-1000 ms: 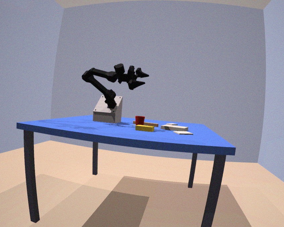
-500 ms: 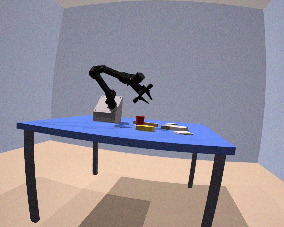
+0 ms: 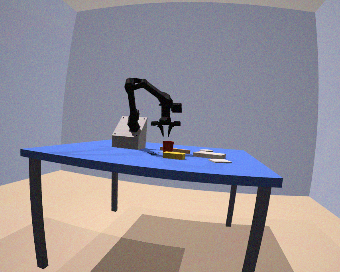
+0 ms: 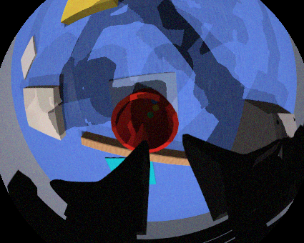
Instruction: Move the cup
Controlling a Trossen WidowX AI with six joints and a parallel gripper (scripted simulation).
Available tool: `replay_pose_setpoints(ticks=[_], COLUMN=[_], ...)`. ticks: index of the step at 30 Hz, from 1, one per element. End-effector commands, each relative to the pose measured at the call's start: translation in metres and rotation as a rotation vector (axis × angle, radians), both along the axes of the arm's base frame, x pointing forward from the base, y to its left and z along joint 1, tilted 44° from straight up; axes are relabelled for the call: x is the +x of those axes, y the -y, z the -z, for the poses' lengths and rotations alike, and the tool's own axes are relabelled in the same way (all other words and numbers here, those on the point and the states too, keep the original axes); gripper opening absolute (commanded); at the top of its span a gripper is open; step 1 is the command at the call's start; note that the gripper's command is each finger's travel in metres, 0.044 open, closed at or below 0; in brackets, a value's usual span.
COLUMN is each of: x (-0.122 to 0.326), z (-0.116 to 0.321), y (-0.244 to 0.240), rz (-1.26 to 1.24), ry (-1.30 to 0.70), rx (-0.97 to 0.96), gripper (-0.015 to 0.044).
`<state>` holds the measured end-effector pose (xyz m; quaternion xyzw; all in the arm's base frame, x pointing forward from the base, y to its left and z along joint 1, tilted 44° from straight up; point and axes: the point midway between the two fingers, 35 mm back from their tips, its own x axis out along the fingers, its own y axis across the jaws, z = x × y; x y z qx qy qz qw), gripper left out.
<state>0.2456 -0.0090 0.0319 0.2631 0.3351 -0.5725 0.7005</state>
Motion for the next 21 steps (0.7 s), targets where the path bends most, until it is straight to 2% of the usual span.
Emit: replay_pose_setpoints(ticks=[1,21], x=[-0.009,-0.007], z=[0.002,0.019], y=[0.003,0.017], rz=[0.055,0.054], ry=[-0.007,-0.007], rx=[-0.081,-0.078], gripper=[0.0148,0.0148])
